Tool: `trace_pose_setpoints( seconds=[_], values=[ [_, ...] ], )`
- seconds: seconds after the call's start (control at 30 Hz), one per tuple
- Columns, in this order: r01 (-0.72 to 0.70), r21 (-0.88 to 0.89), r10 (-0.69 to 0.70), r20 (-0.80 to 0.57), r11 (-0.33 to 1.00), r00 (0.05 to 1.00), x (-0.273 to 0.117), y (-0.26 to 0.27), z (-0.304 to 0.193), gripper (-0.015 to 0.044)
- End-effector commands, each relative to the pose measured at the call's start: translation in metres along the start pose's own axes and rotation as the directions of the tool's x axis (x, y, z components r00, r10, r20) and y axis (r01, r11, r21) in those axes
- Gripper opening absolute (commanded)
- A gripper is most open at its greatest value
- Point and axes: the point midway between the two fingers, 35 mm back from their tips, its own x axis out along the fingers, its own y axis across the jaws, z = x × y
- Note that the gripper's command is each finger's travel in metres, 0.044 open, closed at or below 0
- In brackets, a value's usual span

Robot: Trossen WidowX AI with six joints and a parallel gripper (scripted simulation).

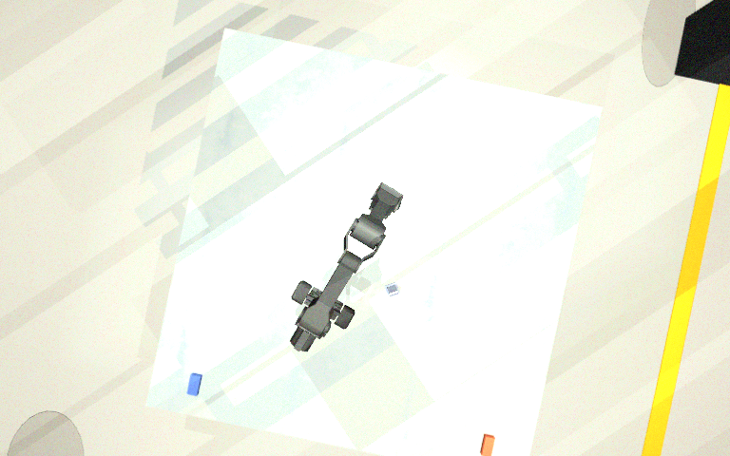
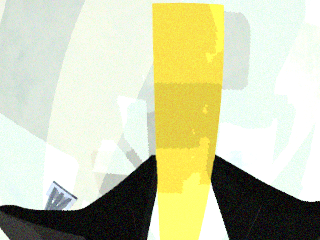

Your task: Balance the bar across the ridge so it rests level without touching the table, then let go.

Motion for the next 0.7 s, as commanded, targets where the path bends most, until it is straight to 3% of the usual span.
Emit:
trace_pose_setpoints(
  seconds=[0.0, 0.4, 0.67],
  values=[
    [0.005, 0.002, -0.005, 0.005, 1.000, 1.000, -0.011, -0.001, 0.000, 0.0000],
    [0.006, 0.001, -0.006, 0.004, 1.000, 1.000, -0.039, 0.000, -0.004, 0.0000],
    [0.004, -0.117, -0.004, 0.004, 0.993, 1.000, -0.040, 0.029, -0.010, 0.0000]
  ],
)
